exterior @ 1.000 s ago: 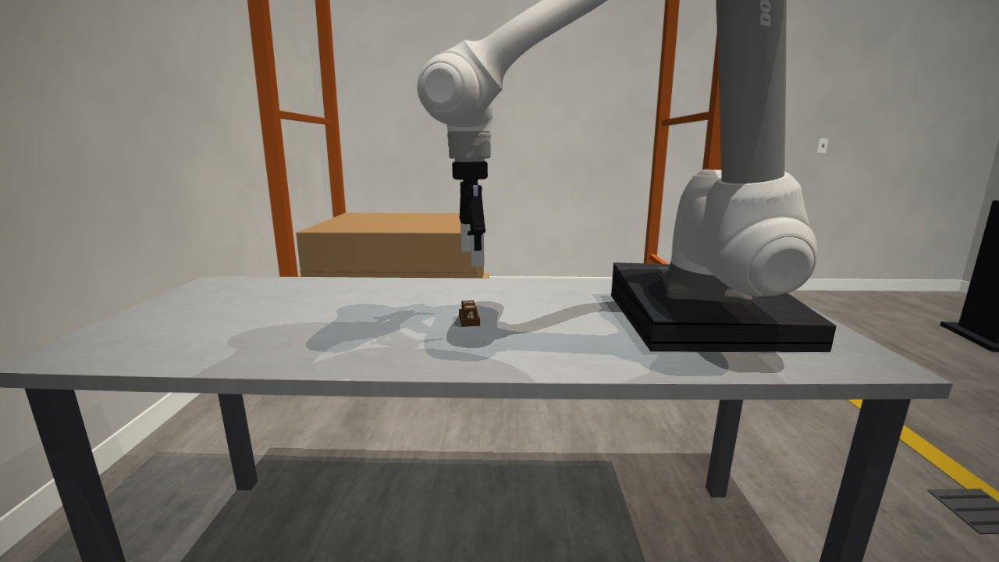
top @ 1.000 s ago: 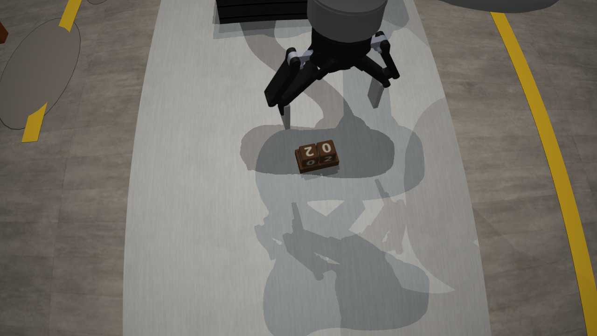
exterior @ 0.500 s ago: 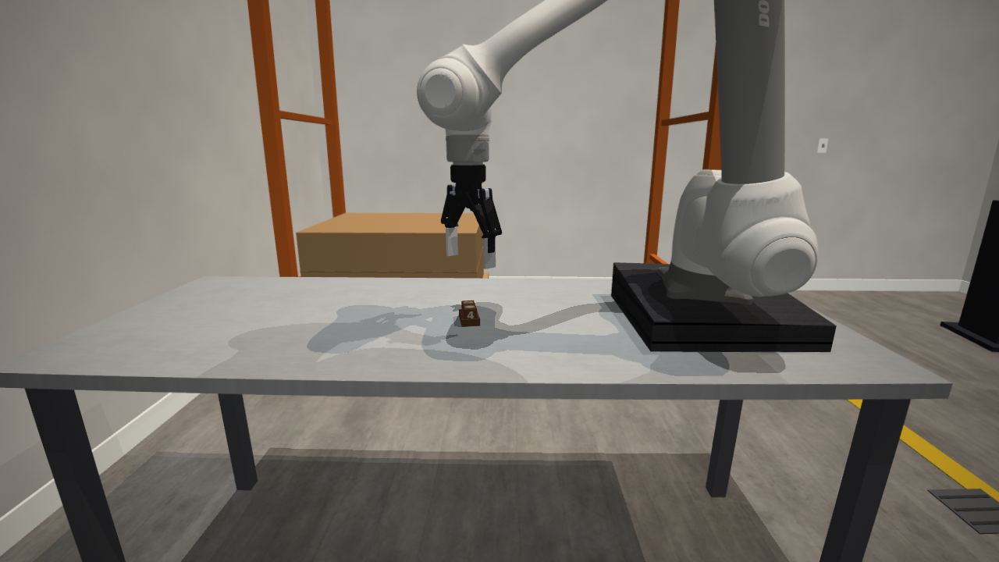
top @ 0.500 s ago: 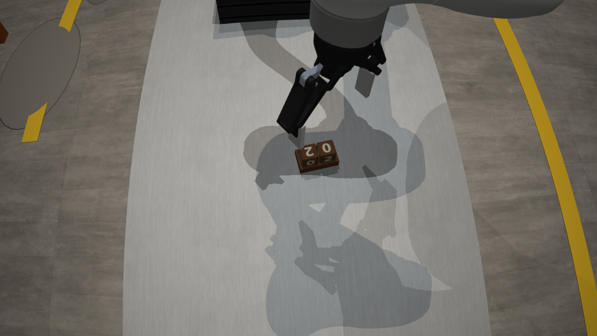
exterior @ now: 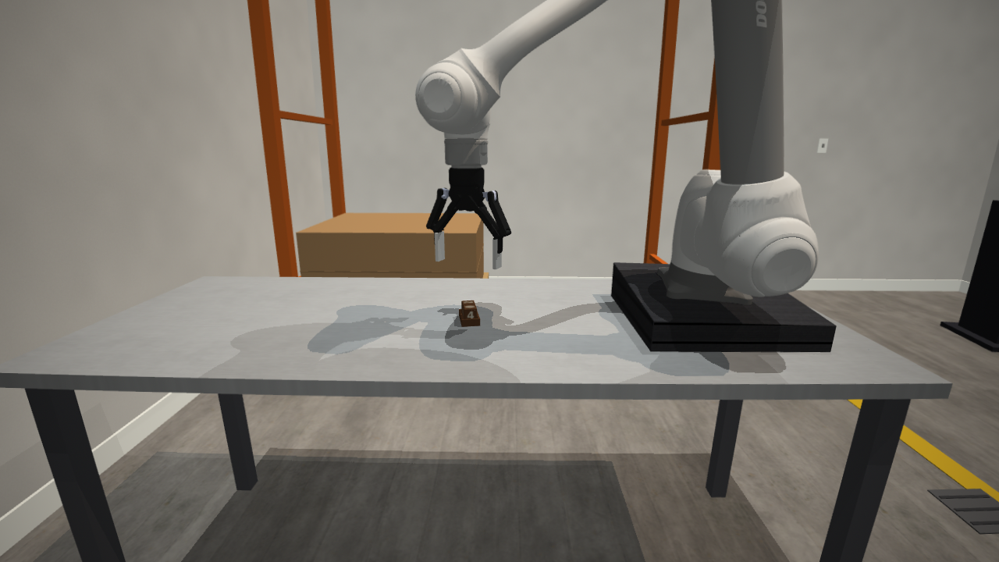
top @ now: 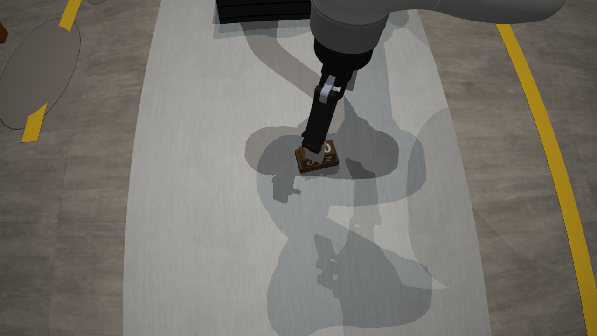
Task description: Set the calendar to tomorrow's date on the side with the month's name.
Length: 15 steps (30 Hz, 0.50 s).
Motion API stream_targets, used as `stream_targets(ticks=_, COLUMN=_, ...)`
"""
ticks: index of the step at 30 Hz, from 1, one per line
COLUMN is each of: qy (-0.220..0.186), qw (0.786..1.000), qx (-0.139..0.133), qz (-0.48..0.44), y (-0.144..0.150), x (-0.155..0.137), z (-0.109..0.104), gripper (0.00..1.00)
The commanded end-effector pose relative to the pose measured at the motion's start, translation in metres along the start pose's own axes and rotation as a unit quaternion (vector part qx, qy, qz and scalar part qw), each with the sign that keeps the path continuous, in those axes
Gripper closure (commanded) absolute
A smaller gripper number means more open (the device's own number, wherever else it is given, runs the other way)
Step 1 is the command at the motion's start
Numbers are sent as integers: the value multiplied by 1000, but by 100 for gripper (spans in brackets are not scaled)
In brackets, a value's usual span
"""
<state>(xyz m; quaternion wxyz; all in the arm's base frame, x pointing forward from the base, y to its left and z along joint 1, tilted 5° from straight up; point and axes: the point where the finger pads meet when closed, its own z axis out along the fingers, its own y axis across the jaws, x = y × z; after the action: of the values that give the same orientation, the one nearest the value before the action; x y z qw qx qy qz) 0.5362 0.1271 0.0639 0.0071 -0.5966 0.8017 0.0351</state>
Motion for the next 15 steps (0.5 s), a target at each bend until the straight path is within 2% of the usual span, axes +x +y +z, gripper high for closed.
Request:
stream_targets(ticks=1, qy=-5, qw=997, qx=-3, qz=-79, y=3, x=0, z=7, gripper=0)
stream_targets(ticks=7, qy=-5, qw=986, qx=-3, qz=-167, y=3, x=0, z=11, gripper=0)
stream_targets(ticks=12, qy=-5, qw=967, qx=-2, qz=-255, y=3, x=0, z=15, gripper=0)
stream_targets(ticks=15, qy=-5, qw=965, qx=-2, qz=-261, y=3, x=0, z=15, gripper=0)
